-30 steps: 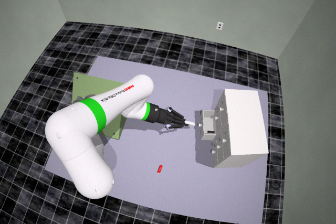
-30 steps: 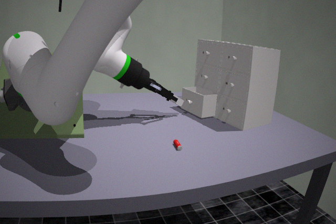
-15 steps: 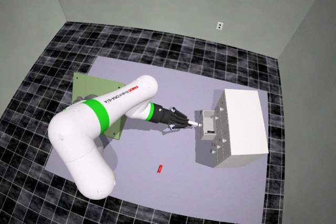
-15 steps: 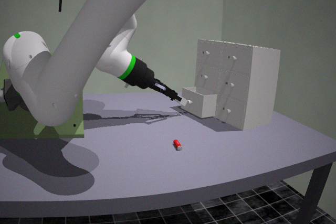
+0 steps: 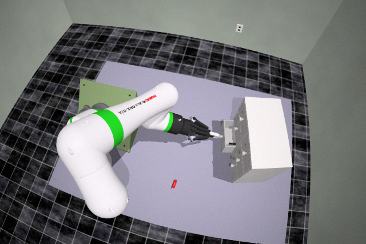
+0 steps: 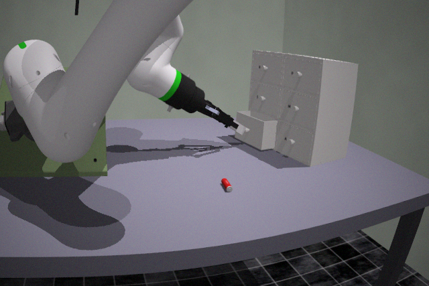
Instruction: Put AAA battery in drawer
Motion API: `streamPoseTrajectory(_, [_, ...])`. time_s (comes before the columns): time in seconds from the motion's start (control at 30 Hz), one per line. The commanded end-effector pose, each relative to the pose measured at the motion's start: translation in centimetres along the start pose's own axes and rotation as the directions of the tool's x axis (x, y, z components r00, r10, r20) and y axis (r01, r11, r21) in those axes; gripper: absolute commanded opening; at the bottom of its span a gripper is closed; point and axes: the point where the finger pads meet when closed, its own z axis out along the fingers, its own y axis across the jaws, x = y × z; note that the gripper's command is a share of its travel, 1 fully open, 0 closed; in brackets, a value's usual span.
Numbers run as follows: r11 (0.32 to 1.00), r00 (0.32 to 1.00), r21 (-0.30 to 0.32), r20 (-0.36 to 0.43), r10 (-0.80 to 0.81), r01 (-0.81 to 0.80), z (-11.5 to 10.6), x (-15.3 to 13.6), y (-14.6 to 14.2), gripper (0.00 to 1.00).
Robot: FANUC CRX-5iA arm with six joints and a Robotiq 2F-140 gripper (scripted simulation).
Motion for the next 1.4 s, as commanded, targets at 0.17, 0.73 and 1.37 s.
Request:
streamPoseTrajectory(0.17, [1.000, 1.000, 0.000, 0.000, 0.000, 0.000, 1.2, 0.7, 0.0, 0.00])
streamPoseTrajectory(0.73, [1.000, 1.000, 0.000, 0.000, 0.000, 0.000, 3.2, 1.9, 0.0, 0.00])
streamPoseTrajectory(1.37, [1.000, 1.000, 0.000, 0.000, 0.000, 0.000, 4.4, 2.6, 0.0, 0.00])
